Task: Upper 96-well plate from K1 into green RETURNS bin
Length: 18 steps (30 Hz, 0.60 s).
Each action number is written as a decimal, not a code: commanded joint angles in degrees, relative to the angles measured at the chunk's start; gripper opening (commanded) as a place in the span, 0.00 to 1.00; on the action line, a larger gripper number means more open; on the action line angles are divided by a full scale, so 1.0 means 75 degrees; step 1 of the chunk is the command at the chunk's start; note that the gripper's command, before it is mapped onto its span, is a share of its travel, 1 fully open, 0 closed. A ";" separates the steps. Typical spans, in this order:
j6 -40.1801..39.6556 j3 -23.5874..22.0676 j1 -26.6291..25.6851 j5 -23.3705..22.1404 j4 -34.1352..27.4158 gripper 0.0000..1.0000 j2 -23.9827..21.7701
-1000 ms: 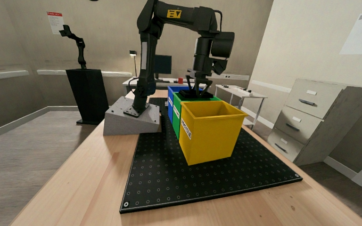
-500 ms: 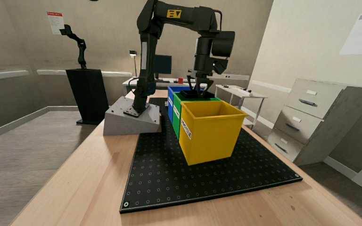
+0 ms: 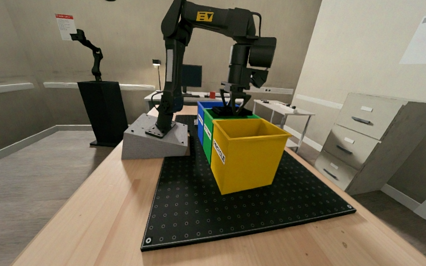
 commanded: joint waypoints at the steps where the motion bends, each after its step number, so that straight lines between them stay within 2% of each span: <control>1: 0.0005 0.0042 -0.0101 -0.0038 0.0049 0.00 -0.0386; 18: -0.0002 -0.0044 -0.0110 -0.0039 0.0031 0.00 -0.0414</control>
